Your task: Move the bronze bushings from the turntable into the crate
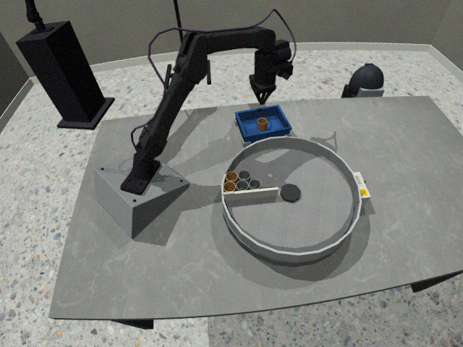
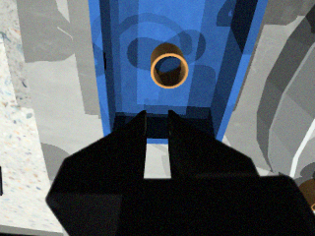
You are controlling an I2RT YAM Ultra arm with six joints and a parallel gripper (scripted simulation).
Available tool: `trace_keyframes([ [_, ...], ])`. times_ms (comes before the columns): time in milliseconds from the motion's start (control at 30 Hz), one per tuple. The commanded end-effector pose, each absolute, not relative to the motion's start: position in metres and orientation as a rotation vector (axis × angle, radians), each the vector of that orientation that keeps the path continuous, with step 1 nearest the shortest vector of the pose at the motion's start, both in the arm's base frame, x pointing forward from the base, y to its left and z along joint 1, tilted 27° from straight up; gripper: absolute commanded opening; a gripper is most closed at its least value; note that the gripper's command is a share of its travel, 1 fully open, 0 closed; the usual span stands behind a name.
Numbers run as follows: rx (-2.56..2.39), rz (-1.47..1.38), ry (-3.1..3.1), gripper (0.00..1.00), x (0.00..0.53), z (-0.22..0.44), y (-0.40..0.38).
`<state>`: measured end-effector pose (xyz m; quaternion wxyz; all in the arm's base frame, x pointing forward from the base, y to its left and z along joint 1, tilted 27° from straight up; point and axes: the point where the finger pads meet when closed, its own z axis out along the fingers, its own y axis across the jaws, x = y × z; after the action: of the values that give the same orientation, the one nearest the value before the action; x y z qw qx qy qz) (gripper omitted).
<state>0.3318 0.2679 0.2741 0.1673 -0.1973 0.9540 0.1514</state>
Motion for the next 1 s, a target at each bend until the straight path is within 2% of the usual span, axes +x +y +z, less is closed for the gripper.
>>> trace_keyframes([
  [0,-0.545,0.449,2.674,0.16,0.3363,0.2894,0.2641],
  [967,-0.539,0.458,2.666,0.15,0.3337,0.2902,0.2611],
])
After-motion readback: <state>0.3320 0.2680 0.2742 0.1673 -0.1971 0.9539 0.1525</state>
